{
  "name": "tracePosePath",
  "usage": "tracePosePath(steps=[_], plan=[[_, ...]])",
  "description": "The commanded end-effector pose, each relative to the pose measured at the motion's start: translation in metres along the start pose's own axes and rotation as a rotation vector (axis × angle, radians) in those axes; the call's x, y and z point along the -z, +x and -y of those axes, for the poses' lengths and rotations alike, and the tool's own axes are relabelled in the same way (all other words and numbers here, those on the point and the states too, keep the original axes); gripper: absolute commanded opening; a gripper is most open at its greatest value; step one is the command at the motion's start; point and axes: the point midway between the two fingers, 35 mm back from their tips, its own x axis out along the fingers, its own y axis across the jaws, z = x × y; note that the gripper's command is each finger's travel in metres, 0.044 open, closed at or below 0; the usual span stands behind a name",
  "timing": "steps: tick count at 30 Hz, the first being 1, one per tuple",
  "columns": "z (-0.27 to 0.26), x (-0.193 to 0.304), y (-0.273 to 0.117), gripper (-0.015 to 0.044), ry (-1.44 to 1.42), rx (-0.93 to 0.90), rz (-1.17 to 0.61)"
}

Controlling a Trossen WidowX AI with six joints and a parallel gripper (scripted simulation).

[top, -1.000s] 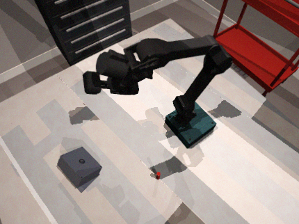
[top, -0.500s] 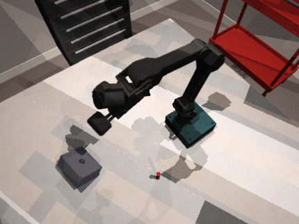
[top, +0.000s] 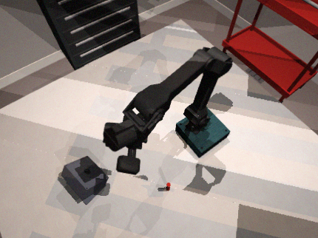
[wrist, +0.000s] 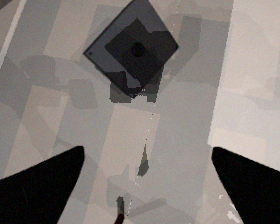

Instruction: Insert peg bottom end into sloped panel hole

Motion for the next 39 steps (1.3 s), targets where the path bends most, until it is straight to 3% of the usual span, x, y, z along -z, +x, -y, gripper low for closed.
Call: tracePosePath(steps=[1, 28, 39], plan=[[-0.011, 0.021, 0.012, 0.044, -0.155, -0.004, -0.066], [-0.053, 0.148, 0.047, 0.044, -1.111, -0.147, -0.369], [-0.057, 0.176, 0.051, 0.044, -1.335, -0.202, -0.44]])
